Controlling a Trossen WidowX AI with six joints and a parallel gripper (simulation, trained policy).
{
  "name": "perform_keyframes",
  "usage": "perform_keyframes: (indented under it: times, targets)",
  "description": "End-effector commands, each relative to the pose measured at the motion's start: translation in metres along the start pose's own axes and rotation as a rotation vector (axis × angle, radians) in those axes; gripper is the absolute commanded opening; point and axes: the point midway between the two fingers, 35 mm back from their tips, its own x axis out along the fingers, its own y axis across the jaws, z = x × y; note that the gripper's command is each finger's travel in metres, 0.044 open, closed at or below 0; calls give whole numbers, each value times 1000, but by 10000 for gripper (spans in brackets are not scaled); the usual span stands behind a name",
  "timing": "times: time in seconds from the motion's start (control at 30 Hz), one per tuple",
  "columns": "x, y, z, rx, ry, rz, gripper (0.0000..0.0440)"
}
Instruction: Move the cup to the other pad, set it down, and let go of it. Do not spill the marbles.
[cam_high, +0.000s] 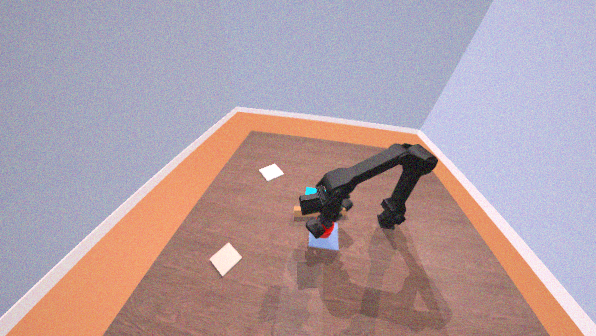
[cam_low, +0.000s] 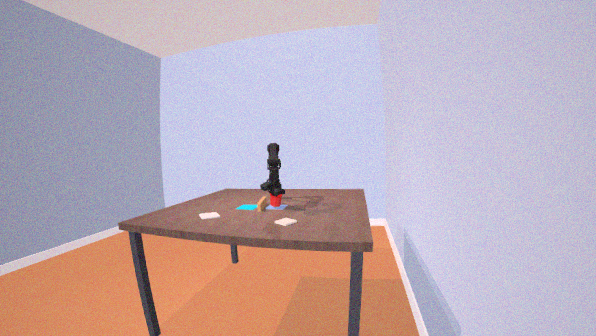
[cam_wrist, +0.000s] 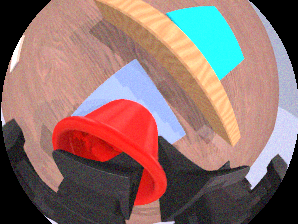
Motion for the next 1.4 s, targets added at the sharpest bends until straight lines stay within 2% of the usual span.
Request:
perform_keyframes:
  times: [0.0, 0.73, 1.03, 1.37]
  targets:
    - [-15, -1, 3, 33, -15, 31, 0]
    - [-76, -13, 38, 214, -61, 158, 0]
    - [-86, -23, 67, 283, -106, 207, 0]
    - [-84, -40, 103, 359, -151, 238, 0]
